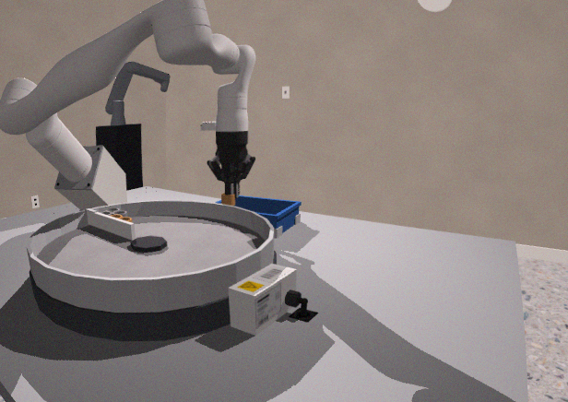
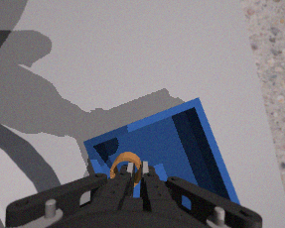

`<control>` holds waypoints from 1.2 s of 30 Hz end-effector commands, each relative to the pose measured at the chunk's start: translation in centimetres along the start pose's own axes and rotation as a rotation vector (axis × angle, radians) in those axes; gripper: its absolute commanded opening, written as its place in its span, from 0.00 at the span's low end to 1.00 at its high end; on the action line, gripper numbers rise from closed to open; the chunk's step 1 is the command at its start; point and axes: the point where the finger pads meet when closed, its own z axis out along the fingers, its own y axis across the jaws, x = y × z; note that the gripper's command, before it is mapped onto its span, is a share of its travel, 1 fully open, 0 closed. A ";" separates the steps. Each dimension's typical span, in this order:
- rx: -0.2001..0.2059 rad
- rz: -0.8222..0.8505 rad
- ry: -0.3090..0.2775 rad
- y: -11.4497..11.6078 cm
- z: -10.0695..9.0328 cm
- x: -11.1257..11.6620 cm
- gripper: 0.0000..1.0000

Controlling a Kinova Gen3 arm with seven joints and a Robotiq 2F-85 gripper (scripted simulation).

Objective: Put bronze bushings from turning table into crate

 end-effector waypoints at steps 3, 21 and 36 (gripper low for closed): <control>-0.002 0.000 -0.001 0.0 0.2 0.0 0.00; -0.002 0.000 -0.001 0.0 1.3 0.0 0.00; -0.002 0.000 -0.001 0.0 1.8 0.0 0.00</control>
